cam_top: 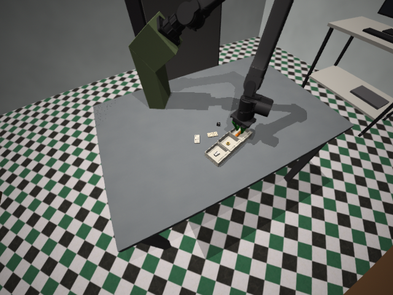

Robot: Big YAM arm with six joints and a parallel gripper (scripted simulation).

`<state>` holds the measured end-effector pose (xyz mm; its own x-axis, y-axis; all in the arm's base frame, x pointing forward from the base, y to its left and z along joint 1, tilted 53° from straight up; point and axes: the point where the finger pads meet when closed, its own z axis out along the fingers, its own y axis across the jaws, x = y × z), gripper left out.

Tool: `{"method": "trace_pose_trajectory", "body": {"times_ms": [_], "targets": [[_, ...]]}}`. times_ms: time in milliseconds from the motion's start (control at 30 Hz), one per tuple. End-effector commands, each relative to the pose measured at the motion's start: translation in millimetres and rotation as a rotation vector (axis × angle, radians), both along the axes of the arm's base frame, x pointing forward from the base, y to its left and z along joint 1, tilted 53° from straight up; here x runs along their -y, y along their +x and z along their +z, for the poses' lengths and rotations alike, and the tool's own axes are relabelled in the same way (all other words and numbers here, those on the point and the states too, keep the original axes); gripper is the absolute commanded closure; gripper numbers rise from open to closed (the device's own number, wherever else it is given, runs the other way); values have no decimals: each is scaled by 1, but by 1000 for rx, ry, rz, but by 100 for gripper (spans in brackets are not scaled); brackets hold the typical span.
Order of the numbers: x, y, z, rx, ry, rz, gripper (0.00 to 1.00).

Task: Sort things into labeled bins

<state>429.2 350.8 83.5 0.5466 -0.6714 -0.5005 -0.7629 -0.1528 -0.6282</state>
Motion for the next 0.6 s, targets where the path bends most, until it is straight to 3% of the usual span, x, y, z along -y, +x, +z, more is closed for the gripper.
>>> {"method": "trace_pose_trajectory", "body": {"times_ms": [0, 400, 433, 567], "targets": [[8, -3, 10, 13, -1, 4, 73], [31, -9, 25, 14, -1, -4, 73], [18, -19, 9, -14, -18, 25, 73], [18, -18, 8, -11, -18, 23, 73]]}}
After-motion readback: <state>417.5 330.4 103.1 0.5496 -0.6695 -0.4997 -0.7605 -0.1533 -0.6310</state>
